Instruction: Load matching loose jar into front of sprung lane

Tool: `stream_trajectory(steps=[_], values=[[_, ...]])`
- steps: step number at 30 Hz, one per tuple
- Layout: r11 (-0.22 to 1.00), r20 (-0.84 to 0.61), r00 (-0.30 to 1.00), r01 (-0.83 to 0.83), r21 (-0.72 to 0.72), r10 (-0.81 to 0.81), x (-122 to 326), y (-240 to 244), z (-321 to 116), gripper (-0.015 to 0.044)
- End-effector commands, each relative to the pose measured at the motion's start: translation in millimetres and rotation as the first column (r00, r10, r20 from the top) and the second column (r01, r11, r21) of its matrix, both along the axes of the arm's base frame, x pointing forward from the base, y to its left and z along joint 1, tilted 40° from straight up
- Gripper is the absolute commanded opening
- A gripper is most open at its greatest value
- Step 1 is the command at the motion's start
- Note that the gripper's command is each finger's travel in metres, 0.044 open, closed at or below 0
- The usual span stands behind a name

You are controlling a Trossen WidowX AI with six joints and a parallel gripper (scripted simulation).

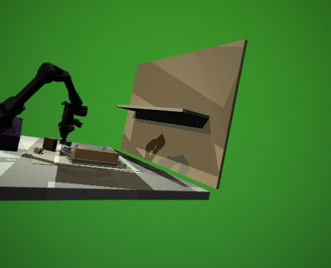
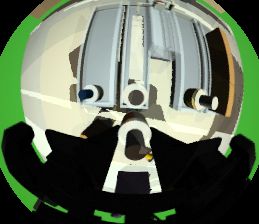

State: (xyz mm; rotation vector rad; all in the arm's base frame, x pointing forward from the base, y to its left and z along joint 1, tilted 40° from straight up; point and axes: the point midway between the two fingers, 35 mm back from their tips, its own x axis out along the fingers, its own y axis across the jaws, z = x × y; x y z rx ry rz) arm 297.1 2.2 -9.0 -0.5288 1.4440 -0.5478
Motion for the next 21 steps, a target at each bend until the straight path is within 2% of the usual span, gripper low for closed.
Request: stream_trajectory(steps=[1,21], values=[[1.000,-0.013,1.000,0.000,-0.006,0.000,-1.5,-9.6,-12.4,0.0000],[1.000,-0.012,1.000,0.000,-0.006,0.000,5.0,-11.6,-14.5,0.0000]])
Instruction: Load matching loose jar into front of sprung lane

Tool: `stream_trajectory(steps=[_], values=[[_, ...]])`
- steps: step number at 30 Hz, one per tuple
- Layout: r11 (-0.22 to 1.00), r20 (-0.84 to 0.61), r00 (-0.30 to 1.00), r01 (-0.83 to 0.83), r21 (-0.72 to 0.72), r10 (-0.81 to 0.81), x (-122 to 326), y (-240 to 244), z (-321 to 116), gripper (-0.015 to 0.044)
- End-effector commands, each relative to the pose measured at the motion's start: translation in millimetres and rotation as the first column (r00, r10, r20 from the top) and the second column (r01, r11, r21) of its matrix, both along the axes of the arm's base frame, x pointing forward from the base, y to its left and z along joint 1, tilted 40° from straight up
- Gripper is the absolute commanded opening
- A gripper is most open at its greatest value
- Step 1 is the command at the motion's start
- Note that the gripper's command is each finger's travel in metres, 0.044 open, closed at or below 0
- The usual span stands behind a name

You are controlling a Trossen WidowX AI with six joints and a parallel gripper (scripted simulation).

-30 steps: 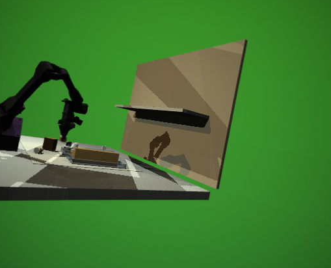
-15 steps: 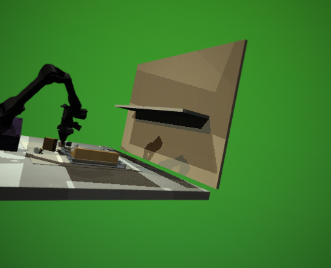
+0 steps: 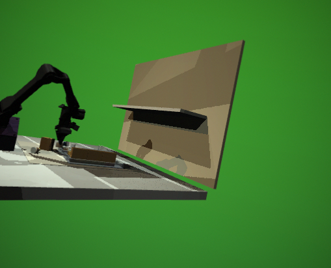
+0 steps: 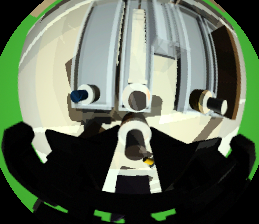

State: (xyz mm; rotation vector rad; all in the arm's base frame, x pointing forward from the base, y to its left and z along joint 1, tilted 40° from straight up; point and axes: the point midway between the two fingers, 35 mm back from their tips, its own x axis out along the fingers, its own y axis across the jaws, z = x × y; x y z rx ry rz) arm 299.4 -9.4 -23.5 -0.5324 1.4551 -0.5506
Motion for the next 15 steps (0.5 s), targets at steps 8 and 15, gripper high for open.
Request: stream_trajectory(steps=[8,15], values=[[1.000,-0.001,1.000,-0.003,-0.003,0.003,6.6,-0.1,0.0,0.0000],[1.000,-0.001,1.000,-0.003,-0.003,0.003,10.0,-0.1,0.0,0.0000]])
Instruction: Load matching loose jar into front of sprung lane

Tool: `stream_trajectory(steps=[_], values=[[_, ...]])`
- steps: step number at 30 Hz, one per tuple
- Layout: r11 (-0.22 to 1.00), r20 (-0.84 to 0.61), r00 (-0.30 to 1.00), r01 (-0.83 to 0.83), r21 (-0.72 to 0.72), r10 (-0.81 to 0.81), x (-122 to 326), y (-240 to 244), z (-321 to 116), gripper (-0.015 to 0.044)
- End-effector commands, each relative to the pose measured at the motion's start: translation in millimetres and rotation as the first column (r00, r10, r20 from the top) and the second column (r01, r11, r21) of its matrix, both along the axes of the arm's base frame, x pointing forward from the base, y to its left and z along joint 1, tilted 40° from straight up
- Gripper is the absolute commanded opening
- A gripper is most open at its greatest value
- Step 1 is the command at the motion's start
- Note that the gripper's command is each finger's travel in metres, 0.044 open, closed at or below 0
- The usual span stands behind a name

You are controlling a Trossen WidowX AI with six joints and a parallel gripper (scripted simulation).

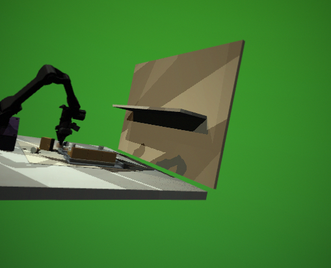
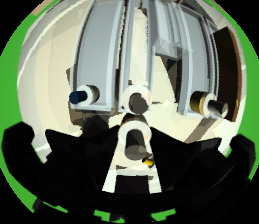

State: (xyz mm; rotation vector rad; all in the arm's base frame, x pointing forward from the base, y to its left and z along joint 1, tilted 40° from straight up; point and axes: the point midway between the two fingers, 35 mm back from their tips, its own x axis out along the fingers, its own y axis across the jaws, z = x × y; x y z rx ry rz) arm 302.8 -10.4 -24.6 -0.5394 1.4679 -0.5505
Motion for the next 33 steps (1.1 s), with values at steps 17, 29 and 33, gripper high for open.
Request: stream_trajectory(steps=[17,29,33], values=[[1.000,0.014,1.000,-0.004,0.000,0.004,14.7,0.8,1.3,0.0000],[1.000,0.014,1.000,-0.004,0.000,0.004,20.5,1.0,1.8,0.0000],[1.000,0.014,1.000,-0.004,0.000,0.004,22.4,1.0,1.9,0.0000]])
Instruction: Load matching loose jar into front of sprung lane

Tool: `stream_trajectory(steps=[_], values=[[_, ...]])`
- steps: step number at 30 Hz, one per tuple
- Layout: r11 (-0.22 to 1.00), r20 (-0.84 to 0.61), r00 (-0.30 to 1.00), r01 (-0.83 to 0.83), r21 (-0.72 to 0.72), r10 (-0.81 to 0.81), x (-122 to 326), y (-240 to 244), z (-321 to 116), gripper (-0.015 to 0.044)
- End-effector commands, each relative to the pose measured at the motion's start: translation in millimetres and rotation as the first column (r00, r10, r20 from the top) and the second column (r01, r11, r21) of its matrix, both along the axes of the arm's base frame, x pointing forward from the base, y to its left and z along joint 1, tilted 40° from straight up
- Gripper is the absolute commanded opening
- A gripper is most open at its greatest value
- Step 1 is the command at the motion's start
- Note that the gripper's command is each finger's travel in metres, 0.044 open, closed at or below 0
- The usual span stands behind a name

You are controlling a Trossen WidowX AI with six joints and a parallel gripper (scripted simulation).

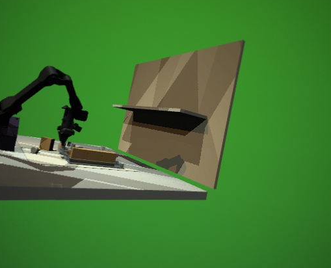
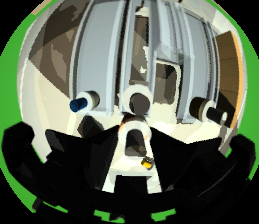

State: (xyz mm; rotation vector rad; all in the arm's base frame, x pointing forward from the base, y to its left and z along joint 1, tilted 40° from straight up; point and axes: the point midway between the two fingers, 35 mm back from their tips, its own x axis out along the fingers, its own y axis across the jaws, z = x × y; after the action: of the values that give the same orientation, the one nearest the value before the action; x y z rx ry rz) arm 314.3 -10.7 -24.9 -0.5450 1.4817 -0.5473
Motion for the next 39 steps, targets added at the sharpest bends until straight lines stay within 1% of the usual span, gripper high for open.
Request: stream_trajectory(steps=[1,39], values=[[1.000,0.029,1.000,-0.003,0.000,0.003,11.4,1.3,2.2,0.0000],[1.000,0.030,1.000,-0.003,0.000,0.003,28.9,3.1,6.3,0.0000]])
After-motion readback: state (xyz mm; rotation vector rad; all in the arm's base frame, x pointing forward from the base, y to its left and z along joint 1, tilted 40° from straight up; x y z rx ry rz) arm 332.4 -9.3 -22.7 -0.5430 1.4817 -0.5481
